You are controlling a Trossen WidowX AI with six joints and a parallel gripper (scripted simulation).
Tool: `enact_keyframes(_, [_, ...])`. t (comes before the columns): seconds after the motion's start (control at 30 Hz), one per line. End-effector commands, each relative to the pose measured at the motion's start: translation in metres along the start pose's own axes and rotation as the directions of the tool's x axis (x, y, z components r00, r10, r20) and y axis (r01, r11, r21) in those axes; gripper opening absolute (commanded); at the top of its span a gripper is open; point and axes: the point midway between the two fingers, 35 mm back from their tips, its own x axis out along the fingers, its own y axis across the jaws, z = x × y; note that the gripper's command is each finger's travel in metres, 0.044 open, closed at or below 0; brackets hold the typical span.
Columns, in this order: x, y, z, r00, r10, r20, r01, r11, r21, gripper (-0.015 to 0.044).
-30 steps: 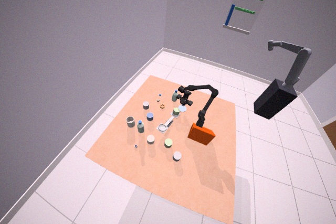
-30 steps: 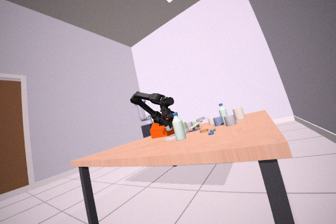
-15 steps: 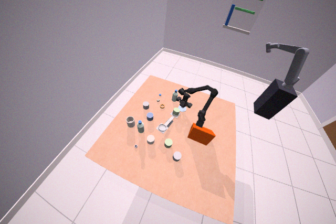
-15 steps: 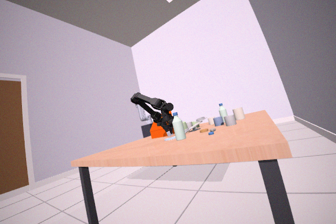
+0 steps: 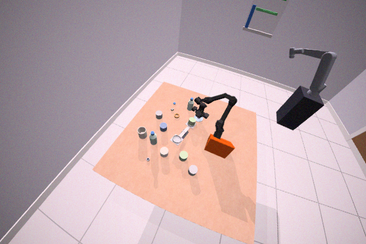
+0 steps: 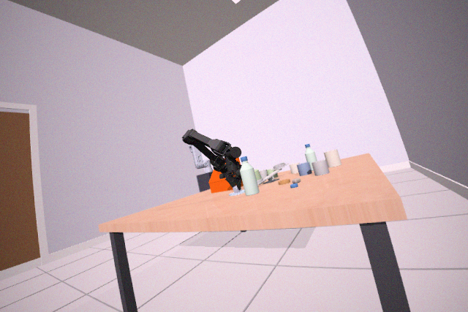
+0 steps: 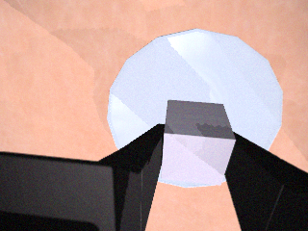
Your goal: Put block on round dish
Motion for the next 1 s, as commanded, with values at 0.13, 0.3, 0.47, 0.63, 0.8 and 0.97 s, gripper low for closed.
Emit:
enact_keyframes(0.13, [0.0,0.0,0.0,1.0,0.0,0.0,0.0,1.0,0.002,0.0157])
enact_keyframes(0.3, [0.0,0.0,0.0,1.0,0.0,0.0,0.0,1.0,0.002,0.0289])
enact_keyframes(0.47, [-0.002,0.0,0.0,1.0,0.0,0.001,0.0,1.0,0.002,0.042])
enact_keyframes(0.63, [-0.044,-0.001,0.002,1.0,0.003,0.013,-0.002,1.0,-0.003,0.044])
enact_keyframes(0.8, [-0.057,0.0,0.001,1.0,0.003,0.009,-0.003,1.0,-0.003,0.044])
enact_keyframes(0.97, [-0.09,0.001,0.0,1.0,-0.004,0.012,0.004,1.0,-0.004,0.044])
